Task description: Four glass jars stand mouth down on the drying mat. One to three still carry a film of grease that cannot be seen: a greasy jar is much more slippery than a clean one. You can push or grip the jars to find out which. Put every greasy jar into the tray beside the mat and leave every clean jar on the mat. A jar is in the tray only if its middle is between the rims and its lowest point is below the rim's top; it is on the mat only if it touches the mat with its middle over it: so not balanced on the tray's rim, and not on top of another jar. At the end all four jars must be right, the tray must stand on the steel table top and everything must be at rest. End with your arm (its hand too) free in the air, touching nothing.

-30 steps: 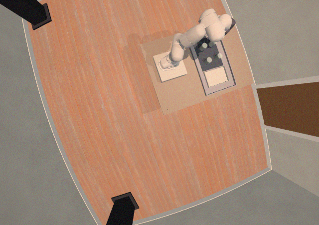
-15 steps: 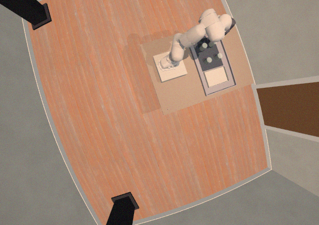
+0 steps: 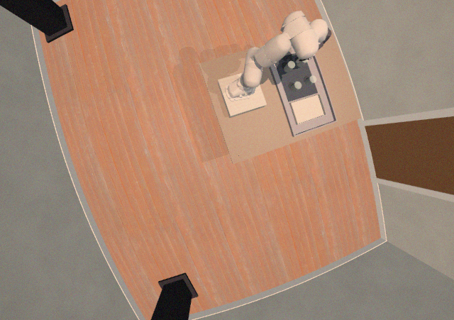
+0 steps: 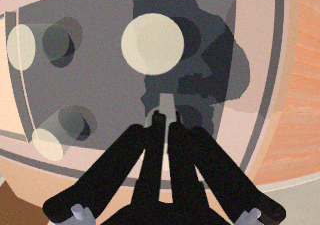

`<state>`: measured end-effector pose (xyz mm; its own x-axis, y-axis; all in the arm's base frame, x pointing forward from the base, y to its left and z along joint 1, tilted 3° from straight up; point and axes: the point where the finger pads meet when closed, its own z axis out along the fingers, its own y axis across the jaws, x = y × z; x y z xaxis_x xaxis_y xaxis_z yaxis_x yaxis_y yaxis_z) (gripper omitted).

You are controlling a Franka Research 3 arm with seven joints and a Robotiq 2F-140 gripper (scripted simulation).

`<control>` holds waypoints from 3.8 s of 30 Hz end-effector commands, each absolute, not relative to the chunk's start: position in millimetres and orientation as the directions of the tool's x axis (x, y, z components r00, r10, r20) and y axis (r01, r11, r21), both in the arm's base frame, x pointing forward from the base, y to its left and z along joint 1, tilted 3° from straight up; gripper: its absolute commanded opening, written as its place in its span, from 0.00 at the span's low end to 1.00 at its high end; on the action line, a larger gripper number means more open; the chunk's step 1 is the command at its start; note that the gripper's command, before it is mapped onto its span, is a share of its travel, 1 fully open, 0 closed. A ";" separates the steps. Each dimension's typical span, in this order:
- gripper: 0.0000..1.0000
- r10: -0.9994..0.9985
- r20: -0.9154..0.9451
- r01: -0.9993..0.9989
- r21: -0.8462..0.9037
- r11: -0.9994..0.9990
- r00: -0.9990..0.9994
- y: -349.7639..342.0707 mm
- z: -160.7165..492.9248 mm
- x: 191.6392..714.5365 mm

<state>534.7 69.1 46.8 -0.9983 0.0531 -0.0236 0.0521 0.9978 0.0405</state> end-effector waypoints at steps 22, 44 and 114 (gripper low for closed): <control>0.00 0.052 -0.034 0.051 0.046 0.998 -0.998 70.0 48.5 537.0; 0.00 0.052 -0.034 0.051 0.046 0.998 -0.998 70.0 48.5 537.0; 0.00 0.052 -0.034 0.051 0.046 0.998 -0.998 -133.9 91.0 504.7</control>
